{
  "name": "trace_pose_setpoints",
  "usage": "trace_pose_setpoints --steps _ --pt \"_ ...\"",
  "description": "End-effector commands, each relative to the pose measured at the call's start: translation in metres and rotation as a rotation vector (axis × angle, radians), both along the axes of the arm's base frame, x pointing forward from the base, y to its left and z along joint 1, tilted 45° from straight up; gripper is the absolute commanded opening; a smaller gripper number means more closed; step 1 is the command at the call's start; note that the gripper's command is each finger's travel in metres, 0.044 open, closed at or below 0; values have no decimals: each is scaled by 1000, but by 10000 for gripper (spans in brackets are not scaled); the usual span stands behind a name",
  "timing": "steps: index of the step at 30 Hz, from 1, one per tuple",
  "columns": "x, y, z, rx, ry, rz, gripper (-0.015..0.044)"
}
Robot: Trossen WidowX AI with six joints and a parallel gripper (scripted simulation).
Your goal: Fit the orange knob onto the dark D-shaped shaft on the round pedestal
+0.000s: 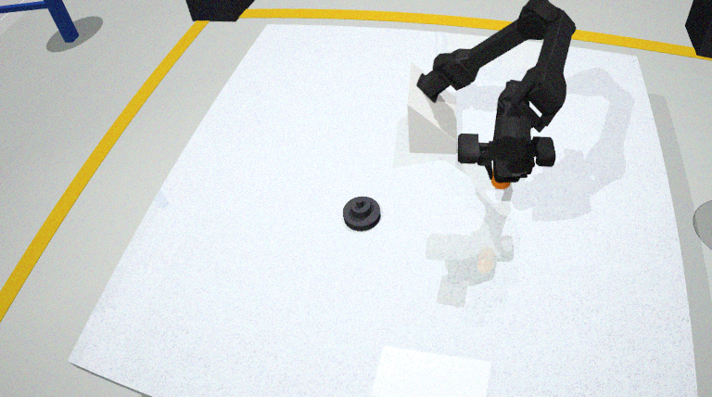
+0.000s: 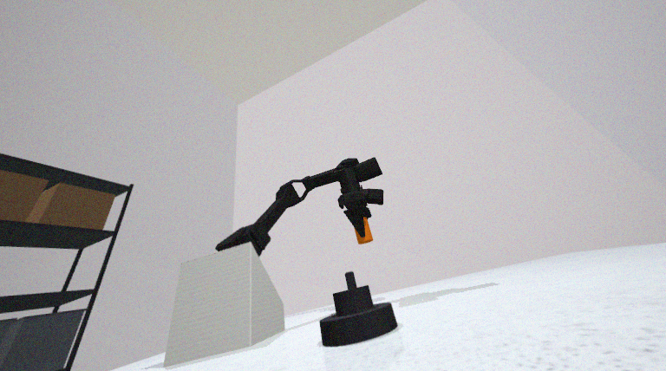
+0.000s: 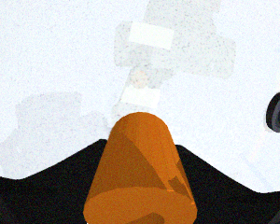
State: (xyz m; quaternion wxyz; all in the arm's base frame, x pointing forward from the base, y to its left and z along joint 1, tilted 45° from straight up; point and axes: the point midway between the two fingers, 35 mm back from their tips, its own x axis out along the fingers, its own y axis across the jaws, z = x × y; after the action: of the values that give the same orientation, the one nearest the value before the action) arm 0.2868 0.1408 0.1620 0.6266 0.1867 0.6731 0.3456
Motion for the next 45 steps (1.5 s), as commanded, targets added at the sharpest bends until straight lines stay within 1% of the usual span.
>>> trace_pose_setpoints --steps 1,18,45 --pt "0 -3 2 4 -1 0 0" --pt "21 -28 -31 -24 6 -29 0" --pt "49 -78 -100 -37 22 -40 0"
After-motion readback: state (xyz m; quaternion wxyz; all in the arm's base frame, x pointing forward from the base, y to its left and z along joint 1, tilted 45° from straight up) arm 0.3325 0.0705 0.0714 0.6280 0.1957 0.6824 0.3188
